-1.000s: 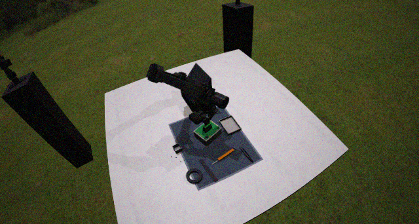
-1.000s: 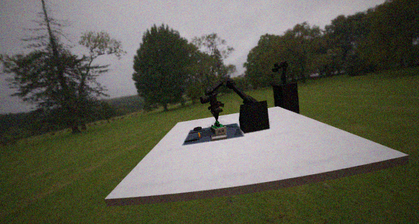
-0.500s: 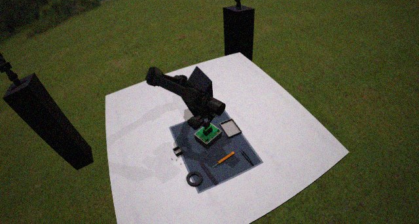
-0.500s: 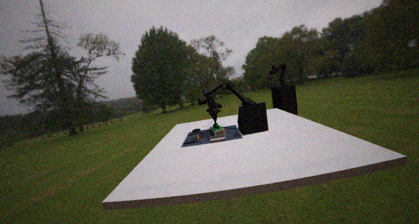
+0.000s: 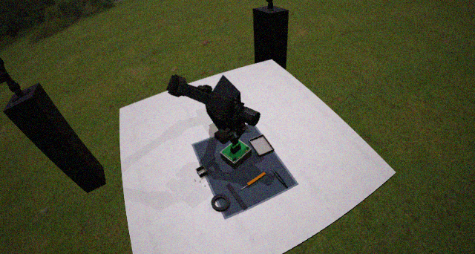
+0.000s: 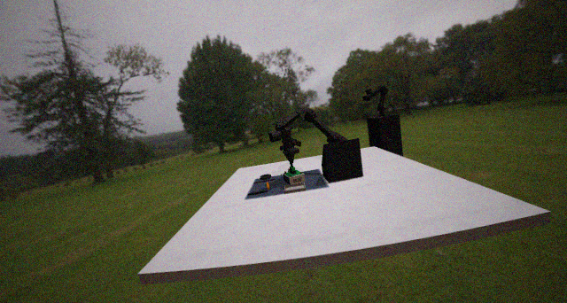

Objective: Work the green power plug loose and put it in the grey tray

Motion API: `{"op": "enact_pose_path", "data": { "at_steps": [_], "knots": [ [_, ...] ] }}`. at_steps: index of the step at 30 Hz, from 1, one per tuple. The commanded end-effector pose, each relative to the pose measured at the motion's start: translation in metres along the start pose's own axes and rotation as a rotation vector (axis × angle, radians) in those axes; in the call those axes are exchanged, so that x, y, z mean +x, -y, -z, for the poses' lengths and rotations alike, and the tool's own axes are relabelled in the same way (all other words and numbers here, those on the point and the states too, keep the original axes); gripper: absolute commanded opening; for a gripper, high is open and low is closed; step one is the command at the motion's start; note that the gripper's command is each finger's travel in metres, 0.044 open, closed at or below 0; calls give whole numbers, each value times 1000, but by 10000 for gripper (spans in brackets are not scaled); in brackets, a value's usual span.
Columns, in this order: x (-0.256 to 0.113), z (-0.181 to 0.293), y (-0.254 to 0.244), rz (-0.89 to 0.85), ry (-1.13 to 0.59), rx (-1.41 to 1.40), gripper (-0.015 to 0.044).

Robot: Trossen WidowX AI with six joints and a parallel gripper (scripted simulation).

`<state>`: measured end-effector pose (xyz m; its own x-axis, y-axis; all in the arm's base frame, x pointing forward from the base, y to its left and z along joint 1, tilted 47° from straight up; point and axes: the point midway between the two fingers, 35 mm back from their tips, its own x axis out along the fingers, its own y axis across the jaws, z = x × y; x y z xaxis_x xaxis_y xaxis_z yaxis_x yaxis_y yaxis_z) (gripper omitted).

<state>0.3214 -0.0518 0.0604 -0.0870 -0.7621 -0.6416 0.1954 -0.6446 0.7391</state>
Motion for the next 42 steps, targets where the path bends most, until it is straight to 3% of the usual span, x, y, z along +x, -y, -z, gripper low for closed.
{"op": "enact_pose_path", "data": {
  "at_steps": [1, 6, 13, 24, 32, 42],
  "knots": [
    [-14, 1, -9, 114, -32, -7, 0],
    [-14, 1, -15, 185, -31, -8, 0],
    [-16, 1, -3, 47, -32, -6, 0],
    [-25, 1, -3, 47, -32, -6, 0],
    [3, 2, -2, 46, -32, -6, 0],
    [3, 2, -2, 46, -32, -6, 249]
  ]
}}
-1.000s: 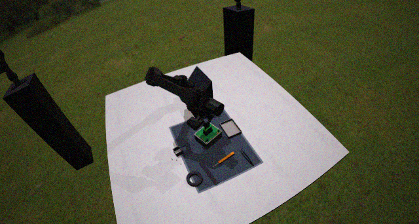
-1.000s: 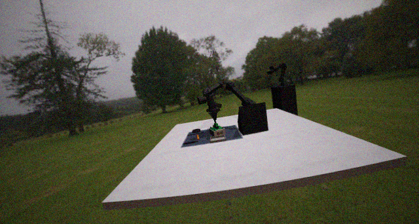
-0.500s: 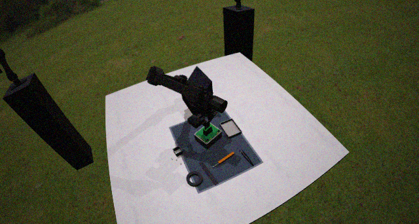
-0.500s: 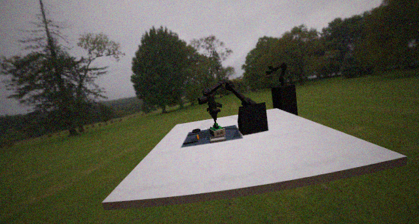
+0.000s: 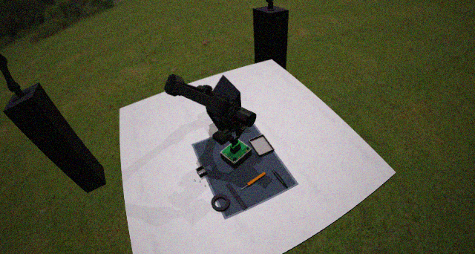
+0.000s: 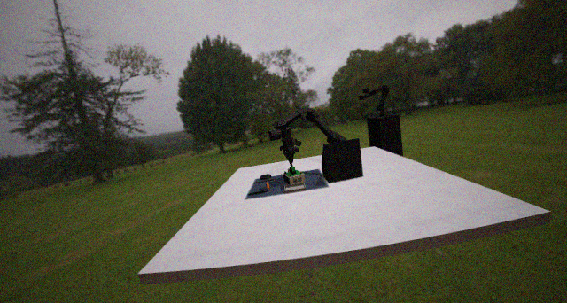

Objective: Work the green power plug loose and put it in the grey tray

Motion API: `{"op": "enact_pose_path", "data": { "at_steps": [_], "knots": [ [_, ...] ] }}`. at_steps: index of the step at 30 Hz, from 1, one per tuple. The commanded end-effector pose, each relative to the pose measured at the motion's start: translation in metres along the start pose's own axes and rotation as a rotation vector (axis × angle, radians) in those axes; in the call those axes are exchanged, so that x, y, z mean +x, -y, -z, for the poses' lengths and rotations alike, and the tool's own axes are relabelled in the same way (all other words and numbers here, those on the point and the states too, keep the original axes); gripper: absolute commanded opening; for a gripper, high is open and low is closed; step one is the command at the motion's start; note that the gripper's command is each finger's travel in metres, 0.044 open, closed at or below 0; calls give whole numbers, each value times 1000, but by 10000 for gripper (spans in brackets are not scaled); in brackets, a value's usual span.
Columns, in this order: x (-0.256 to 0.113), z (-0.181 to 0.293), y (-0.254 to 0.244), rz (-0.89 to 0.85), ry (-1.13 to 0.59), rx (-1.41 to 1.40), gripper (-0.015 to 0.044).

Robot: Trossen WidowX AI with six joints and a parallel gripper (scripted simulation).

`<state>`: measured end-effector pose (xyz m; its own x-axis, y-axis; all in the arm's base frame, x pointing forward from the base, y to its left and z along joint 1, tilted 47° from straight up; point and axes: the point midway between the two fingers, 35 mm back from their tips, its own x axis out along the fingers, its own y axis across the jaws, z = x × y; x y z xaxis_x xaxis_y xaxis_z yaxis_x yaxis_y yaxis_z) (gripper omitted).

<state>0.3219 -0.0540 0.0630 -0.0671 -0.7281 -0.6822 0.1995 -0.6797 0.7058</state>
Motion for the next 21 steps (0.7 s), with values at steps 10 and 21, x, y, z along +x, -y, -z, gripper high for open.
{"op": "enact_pose_path", "data": {
  "at_steps": [10, 21],
  "knots": [
    [10, 2, 1, -2, -2, 2, 249],
    [21, 2, 1, -35, 11, 2, 249]
  ]
}}
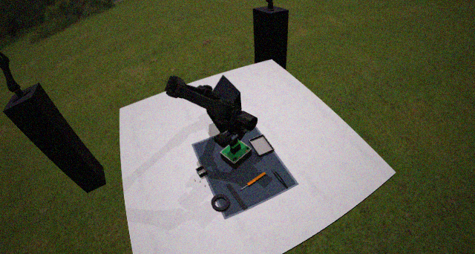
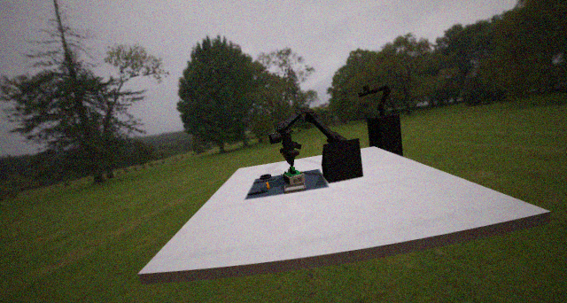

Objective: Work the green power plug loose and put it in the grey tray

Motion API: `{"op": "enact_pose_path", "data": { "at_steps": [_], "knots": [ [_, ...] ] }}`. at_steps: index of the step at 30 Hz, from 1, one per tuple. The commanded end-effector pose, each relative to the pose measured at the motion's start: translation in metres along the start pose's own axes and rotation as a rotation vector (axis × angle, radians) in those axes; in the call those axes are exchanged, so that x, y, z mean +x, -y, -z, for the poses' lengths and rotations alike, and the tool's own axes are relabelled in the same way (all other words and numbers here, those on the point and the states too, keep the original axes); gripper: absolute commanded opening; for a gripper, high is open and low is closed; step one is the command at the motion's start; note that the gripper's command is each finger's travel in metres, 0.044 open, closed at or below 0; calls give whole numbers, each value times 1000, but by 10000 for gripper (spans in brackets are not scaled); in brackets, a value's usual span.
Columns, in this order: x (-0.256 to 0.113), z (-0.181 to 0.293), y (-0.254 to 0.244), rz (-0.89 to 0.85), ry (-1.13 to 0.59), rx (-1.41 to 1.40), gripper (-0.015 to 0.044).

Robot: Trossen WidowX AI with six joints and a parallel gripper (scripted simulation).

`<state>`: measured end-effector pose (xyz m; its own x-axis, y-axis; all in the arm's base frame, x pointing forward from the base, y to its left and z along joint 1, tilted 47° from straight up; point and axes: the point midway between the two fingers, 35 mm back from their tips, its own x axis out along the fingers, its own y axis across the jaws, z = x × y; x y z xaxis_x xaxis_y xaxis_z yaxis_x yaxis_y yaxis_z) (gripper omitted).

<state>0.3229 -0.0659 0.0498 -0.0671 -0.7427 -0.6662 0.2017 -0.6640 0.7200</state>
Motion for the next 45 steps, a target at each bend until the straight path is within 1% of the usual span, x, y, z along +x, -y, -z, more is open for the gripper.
{"op": "enact_pose_path", "data": {
  "at_steps": [1, 10, 11, 21, 22, 25, 28, 33, 36, 42, 45],
  "knots": [
    [3, 0, 0, -14, 6, 3, 249],
    [3, 0, 0, -14, 6, 3, 12],
    [3, 0, 0, -14, 6, 3, 0],
    [3, 0, 0, -14, 6, 3, 0],
    [1, 0, 0, 19, -6, 3, 0],
    [-7, 0, 0, 17, -6, 3, 0],
    [-14, 0, 2, -12, -6, 3, 0],
    [-14, 0, 7, -70, -6, 3, 0],
    [-15, 0, 4, -30, -6, 3, 0],
    [-16, -1, -10, 127, -6, 2, 0],
    [-16, -1, -12, 158, -6, 2, 0]
  ]
}}
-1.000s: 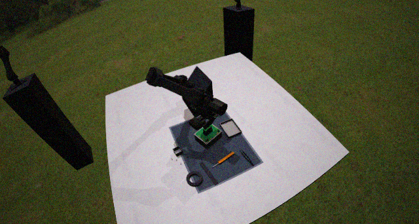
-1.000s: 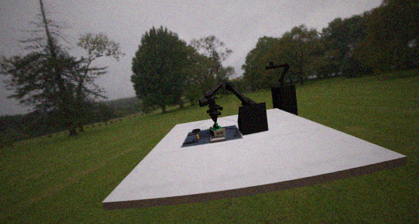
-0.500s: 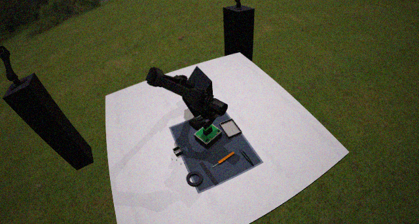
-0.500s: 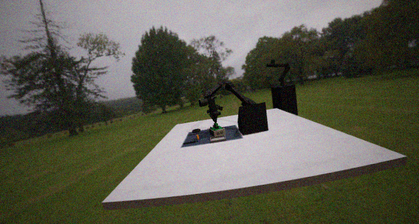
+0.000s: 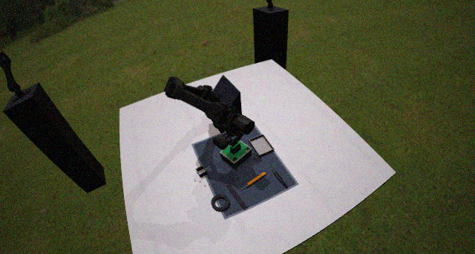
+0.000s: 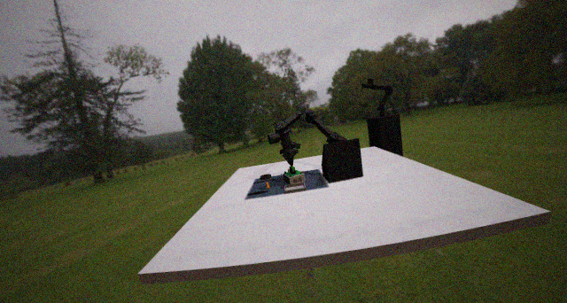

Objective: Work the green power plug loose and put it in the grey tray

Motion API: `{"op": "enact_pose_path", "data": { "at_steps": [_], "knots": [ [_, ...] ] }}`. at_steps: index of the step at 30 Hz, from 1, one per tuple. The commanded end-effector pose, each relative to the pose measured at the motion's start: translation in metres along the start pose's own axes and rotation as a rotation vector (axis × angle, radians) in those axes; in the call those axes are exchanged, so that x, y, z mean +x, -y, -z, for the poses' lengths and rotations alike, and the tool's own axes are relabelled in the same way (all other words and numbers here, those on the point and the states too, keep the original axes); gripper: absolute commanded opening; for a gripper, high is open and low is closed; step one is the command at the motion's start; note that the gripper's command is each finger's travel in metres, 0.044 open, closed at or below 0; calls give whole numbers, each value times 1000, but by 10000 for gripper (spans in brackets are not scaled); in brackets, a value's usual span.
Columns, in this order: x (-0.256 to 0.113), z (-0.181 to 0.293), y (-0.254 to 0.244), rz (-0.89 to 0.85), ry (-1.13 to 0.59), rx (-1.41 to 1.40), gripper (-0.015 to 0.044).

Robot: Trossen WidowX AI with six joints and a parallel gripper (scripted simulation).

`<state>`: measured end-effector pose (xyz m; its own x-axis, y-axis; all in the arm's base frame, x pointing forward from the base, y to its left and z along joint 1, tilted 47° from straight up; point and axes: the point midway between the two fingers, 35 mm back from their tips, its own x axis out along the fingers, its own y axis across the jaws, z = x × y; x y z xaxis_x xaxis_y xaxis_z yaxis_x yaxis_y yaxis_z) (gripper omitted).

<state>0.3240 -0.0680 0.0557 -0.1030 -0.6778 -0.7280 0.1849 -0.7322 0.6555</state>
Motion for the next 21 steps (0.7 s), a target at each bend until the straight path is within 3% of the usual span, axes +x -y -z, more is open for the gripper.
{"op": "enact_pose_path", "data": {
  "at_steps": [1, 14, 21],
  "knots": [
    [-15, -1, -5, 61, -23, -8, 0],
    [-14, -1, 19, -210, -25, -5, 0],
    [-15, -1, 11, -116, -25, -6, 0]
  ]
}}
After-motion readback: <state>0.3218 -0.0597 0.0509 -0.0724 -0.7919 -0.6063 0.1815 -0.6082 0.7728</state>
